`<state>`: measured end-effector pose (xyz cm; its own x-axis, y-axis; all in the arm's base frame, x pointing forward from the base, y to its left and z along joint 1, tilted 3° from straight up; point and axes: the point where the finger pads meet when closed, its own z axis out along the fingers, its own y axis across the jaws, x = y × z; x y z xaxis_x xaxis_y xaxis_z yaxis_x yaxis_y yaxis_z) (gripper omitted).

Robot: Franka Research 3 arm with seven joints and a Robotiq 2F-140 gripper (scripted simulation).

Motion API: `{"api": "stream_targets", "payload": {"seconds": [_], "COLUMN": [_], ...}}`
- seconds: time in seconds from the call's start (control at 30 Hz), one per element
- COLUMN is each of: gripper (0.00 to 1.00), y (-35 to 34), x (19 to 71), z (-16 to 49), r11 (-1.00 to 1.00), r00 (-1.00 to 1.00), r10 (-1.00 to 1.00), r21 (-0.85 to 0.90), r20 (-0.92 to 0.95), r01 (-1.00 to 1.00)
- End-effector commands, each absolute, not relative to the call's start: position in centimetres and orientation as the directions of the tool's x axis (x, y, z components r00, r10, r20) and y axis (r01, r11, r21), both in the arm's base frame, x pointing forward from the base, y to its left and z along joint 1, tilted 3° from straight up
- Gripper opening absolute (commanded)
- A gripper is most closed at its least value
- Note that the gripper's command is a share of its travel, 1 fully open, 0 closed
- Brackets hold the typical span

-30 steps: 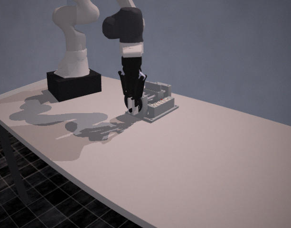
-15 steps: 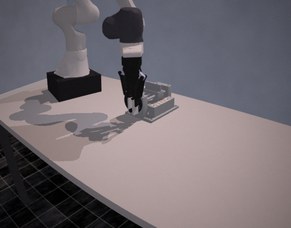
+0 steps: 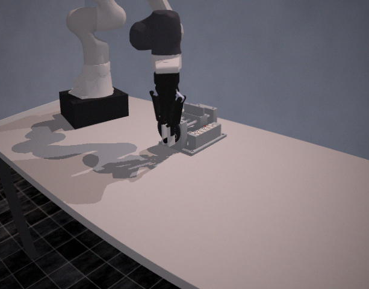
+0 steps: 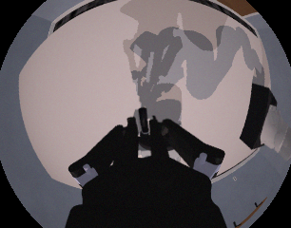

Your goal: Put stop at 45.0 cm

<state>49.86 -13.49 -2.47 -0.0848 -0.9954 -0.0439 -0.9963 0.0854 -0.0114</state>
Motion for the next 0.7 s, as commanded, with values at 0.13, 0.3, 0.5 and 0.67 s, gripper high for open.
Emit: {"api": "stream_targets", "payload": {"seconds": [0.13,0.3,0.5,0.67], "gripper": [0.04,0.04,0.04,0.04], "y": [-13.43,-13.40,-13.36,-13.34], "x": [49.69,49.51,49.23,49.07], "z": [-2.89,-3.14,-3.47,-3.63], "r11": [0.087,0.087,0.087,0.087], "r00": [-0.087,-0.087,-0.087,-0.087], "r10": [-0.995,-0.995,-0.995,-0.995], "r21": [-0.012,-0.012,-0.012,-0.012], "r20": [-0.044,-0.044,-0.044,-0.044], "r01": [-0.996,-0.996,-0.996,-0.996]}}
